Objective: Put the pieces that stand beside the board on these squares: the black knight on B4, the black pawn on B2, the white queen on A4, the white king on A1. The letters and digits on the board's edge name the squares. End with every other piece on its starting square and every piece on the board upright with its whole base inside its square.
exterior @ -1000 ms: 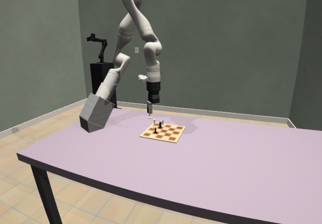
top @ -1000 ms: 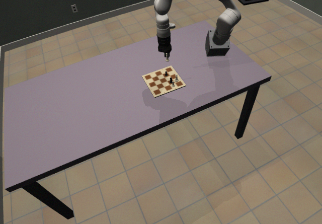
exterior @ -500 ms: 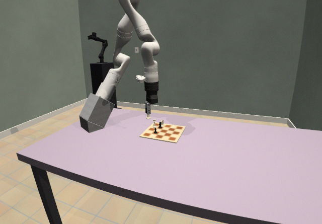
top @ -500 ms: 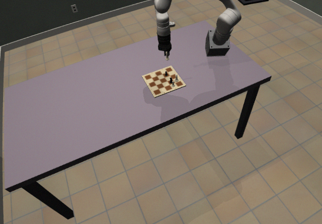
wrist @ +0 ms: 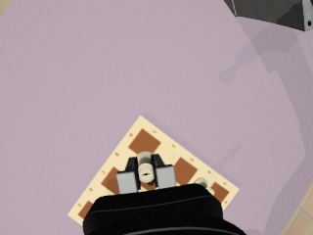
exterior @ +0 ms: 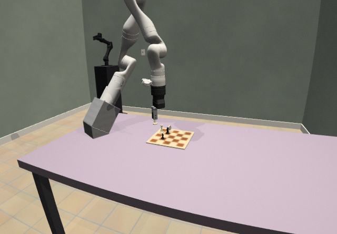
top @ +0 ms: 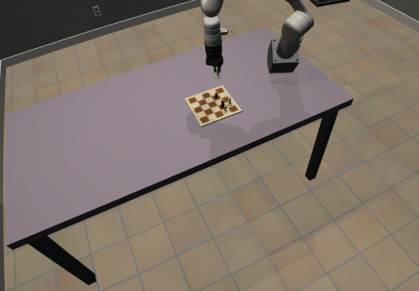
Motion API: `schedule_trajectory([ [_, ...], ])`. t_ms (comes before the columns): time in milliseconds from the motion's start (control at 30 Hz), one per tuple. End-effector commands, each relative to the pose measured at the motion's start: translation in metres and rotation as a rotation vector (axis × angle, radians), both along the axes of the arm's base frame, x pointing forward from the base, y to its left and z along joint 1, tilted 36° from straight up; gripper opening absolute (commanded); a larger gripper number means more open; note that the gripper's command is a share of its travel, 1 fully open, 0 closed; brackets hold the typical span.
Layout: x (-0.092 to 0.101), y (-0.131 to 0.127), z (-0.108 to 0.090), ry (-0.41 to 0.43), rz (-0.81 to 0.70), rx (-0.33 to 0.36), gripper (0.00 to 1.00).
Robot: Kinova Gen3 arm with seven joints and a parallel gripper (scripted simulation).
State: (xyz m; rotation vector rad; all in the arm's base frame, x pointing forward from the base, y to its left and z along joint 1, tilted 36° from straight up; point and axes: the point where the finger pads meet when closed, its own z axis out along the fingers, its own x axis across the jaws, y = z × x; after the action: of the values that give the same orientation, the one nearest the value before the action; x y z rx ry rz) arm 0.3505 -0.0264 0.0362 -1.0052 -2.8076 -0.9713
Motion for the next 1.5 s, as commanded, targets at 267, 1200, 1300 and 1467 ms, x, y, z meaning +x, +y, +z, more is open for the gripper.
schedule_trajectory([
  [267, 0.005, 0.012, -0.023, -0.003, 0.004, -0.005, 0.00],
  [1200, 0.018, 0.049, -0.080, -0.002, 0.004, -0.006, 0.00],
  [1300, 0.018, 0.049, -0.080, -0.002, 0.004, -0.006, 0.00],
  [1467, 0.018, 0.049, -0.080, -0.002, 0.004, -0.006, 0.00],
])
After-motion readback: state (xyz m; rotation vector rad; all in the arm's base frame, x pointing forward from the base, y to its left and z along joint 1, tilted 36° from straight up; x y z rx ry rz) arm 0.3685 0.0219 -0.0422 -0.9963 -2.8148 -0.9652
